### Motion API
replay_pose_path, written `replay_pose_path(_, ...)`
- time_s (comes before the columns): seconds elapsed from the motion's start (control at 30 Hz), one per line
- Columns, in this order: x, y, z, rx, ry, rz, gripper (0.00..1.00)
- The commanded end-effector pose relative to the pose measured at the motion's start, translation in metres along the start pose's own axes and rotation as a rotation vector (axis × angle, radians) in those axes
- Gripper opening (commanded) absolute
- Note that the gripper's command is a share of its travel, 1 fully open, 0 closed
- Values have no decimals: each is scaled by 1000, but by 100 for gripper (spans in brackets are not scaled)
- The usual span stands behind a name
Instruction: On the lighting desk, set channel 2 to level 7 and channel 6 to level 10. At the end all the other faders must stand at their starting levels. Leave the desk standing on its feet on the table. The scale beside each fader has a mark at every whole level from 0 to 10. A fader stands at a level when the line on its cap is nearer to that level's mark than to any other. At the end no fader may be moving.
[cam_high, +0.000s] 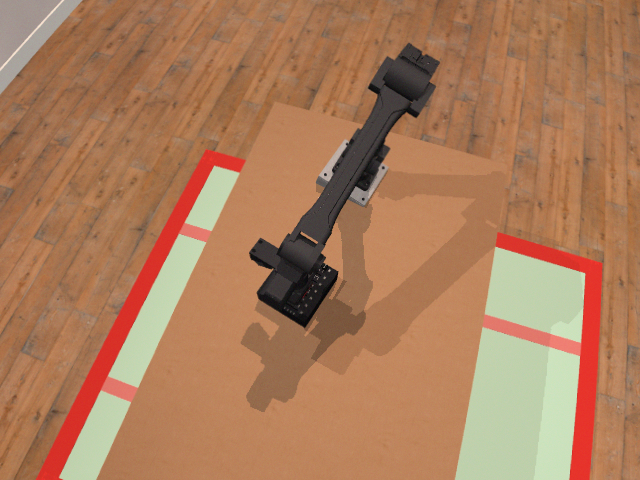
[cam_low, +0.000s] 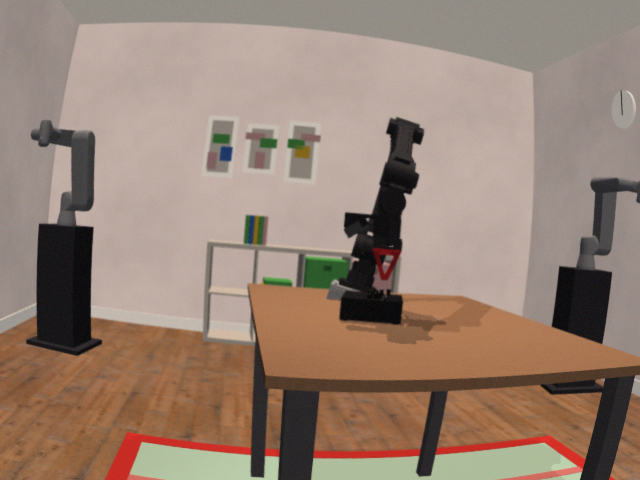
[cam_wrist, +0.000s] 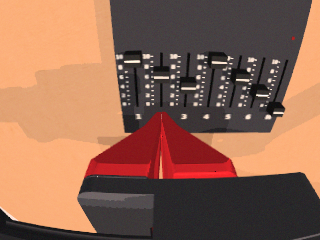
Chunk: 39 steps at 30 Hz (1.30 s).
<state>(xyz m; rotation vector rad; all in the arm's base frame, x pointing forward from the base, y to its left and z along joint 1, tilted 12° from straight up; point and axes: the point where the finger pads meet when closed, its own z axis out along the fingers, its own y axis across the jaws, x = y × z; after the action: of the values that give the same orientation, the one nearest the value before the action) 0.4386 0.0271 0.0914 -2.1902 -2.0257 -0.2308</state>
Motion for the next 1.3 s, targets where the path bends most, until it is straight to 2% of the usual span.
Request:
replay_pose_path(0.0,1,13,-26,-52,0,-10,0)
replay_pose_path(0.4,0,15,-21,-45,-1,-7,0)
replay_pose_path(0.47,8,-4,-14,-34,0,-8,0)
replay_pose_path(0.5,11,-14,-14,-41,0,-9,0)
replay_pose_path(0.6,20,-65,-9,-38,1,-9,0)
replay_pose_path(0.67,21,-85,-6,-24,0,-6,0)
replay_pose_path(0.73,21,-87,-6,-21,0,-5,0)
replay_pose_path(0.77,26,-64,-25,-79,7,-12,0)
replay_pose_path(0.8,17,-60,-15,-63,4,12,0)
replay_pose_path(0.87,17,-60,-15,-63,4,12,0)
replay_pose_path(0.9,11,-81,2,-14,-2,22,0)
replay_pose_path(0.97,11,-81,2,-14,-2,22,0)
replay_pose_path(1.0,19,-90,5,18,-5,2,0)
replay_pose_path(1.07,23,-77,-5,-17,0,-10,0)
replay_pose_path(1.1,24,-74,-14,-48,4,-15,0)
replay_pose_path(1.13,21,-73,-17,-55,4,-7,0)
replay_pose_path(1.27,17,-74,-8,-30,1,4,0)
